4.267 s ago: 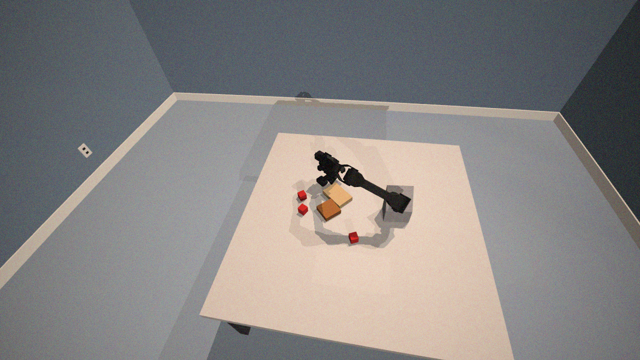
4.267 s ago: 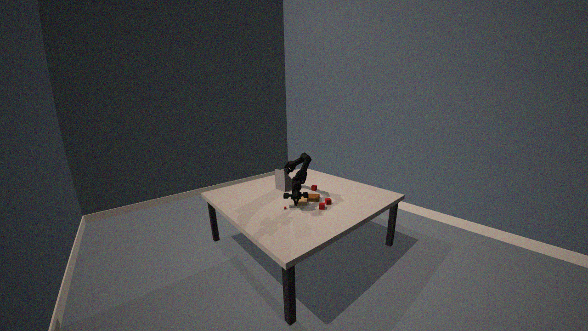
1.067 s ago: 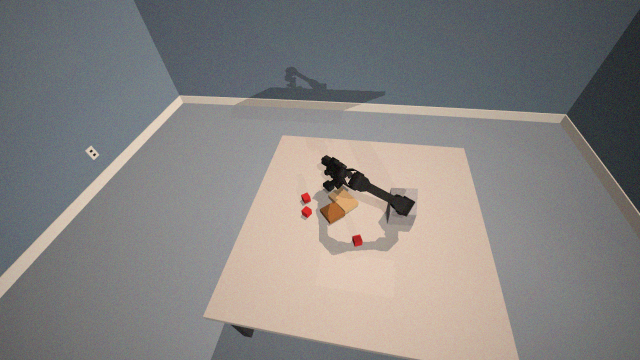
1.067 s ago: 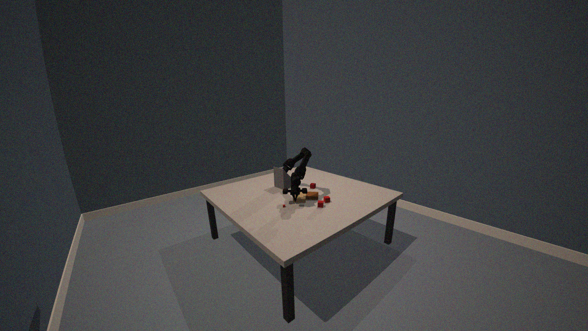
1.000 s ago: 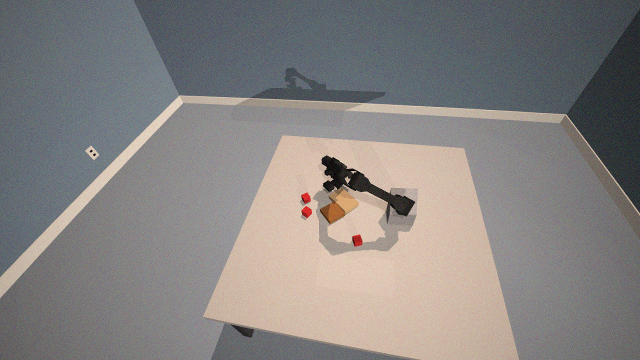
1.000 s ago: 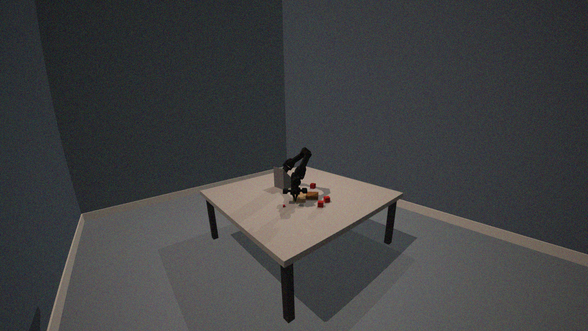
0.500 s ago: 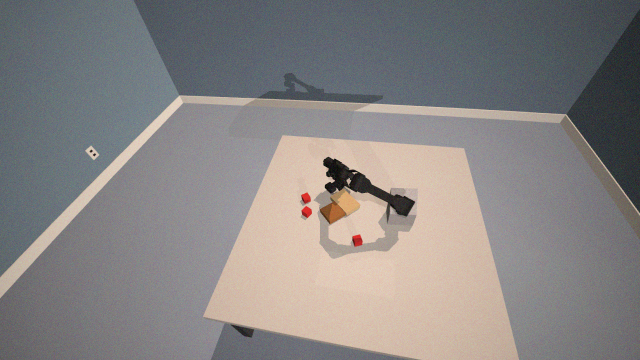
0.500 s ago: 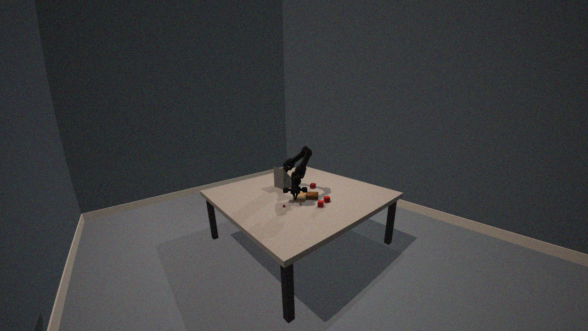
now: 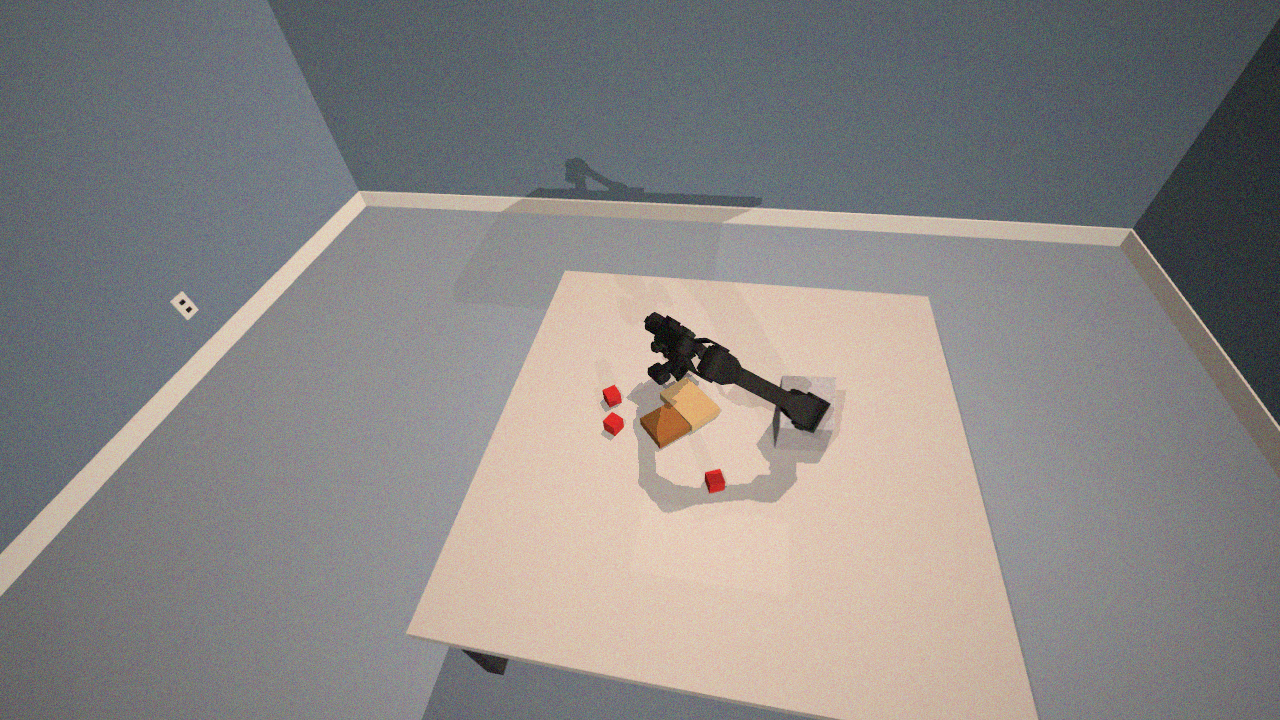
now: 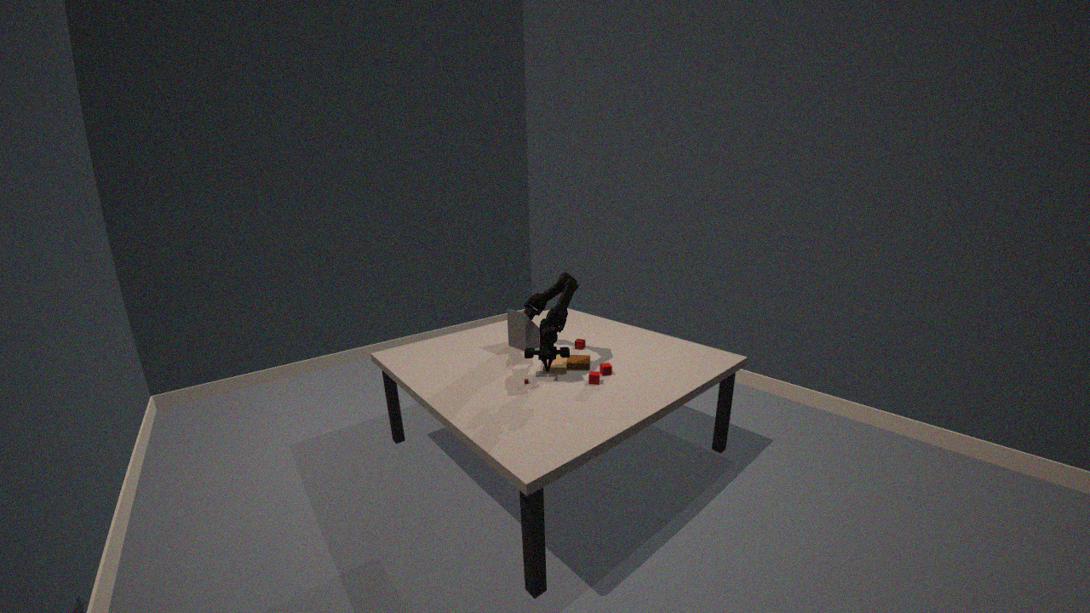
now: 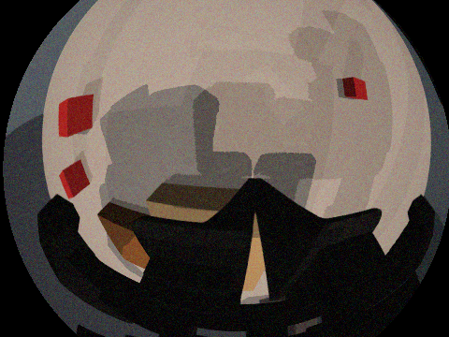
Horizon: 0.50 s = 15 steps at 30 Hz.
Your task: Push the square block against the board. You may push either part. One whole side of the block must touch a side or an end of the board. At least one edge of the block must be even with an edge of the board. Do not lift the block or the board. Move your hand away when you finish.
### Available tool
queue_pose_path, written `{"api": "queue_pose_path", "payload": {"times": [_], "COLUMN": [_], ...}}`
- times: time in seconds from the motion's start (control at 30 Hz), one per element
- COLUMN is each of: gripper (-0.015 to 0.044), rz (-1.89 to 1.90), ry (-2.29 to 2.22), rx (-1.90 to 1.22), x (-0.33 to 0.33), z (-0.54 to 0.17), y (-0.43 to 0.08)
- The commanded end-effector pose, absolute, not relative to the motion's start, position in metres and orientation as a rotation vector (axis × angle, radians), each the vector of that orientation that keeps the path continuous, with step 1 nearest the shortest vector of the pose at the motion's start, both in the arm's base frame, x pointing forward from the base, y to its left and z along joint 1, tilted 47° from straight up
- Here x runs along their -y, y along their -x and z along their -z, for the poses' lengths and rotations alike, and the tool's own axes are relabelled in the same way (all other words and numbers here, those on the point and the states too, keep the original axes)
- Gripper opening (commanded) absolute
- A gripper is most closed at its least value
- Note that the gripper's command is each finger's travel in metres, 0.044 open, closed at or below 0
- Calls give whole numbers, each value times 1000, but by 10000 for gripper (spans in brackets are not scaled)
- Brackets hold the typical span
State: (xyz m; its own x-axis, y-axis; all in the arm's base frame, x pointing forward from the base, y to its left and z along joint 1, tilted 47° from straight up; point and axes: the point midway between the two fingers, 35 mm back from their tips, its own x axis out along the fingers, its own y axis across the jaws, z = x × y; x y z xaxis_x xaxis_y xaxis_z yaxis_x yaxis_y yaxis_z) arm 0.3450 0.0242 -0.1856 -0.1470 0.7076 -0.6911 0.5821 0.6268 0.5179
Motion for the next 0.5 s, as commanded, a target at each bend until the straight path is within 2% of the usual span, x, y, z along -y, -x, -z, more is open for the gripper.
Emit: {"api": "queue_pose_path", "payload": {"times": [0.0,0.47], "gripper": [0,0], "rz": [-159,-159], "ry": [-1023,-1022], "rx": [-1841,-1840], "x": [-27,-21], "z": [196,206], "y": [-349,-368]}}
